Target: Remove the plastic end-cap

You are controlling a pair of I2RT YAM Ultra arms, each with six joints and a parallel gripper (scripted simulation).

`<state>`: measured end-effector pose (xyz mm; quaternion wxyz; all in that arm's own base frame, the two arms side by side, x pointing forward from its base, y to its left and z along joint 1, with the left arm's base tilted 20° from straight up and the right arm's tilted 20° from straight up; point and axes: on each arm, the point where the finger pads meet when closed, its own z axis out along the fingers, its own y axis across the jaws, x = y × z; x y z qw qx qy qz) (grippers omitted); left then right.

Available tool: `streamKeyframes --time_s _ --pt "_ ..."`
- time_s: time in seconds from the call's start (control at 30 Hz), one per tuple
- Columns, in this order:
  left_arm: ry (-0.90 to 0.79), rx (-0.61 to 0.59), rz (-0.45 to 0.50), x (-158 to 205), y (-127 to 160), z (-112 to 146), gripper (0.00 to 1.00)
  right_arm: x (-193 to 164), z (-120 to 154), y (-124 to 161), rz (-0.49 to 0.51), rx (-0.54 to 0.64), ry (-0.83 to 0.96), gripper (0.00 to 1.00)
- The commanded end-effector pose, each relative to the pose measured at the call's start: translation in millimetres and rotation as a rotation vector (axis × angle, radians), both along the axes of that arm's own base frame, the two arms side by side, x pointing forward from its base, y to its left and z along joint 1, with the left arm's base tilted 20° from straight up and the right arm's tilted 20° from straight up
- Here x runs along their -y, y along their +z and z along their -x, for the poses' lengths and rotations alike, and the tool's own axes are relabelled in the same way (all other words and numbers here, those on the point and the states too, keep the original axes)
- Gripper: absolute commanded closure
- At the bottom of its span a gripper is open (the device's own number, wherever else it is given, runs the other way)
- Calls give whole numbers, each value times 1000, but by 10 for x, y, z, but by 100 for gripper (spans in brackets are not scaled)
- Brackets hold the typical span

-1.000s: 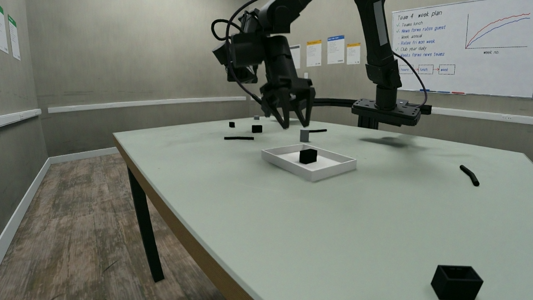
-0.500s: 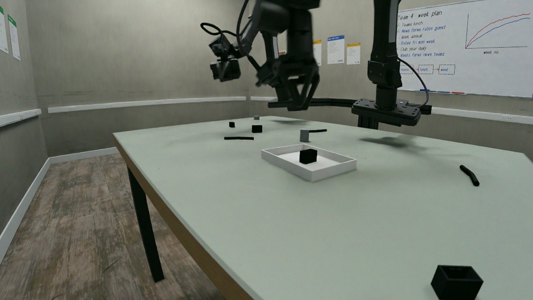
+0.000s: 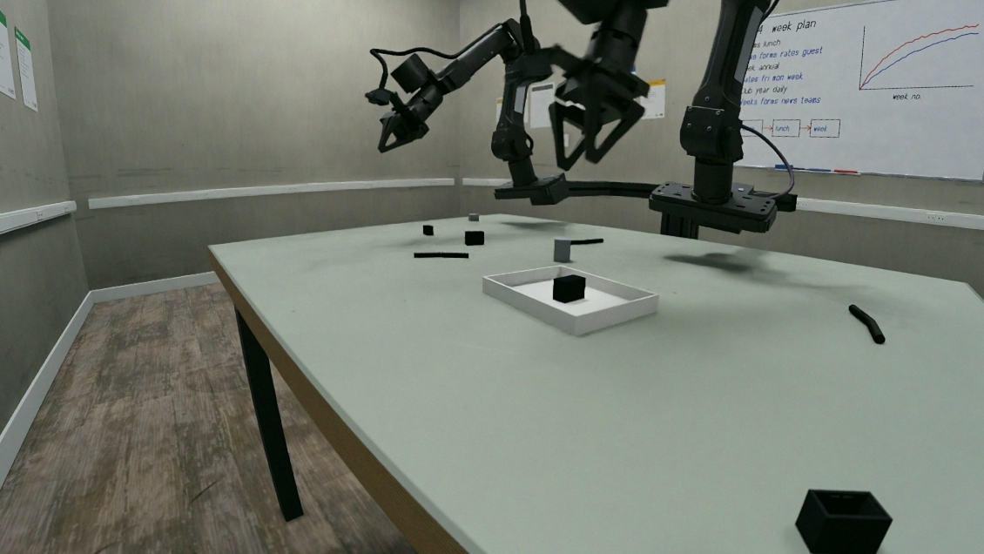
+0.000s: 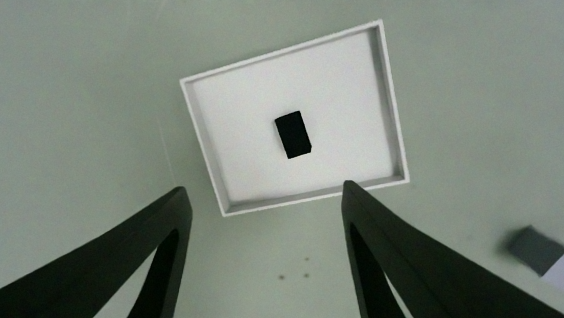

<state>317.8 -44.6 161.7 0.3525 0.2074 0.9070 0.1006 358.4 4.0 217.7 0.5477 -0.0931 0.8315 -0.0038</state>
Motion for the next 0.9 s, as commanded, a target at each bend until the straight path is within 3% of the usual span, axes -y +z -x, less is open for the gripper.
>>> streamKeyframes --time_s 0.0,0.17,0.87 --pt "138 163 201 23 194 -24 40 307 195 -58 -16 -53 -160 100" --pt "230 237 291 -60 233 62 40 382 234 29 -13 -19 -180 100" --pt "220 212 285 -46 130 132 40 375 221 14 -13 -24 -177 100"
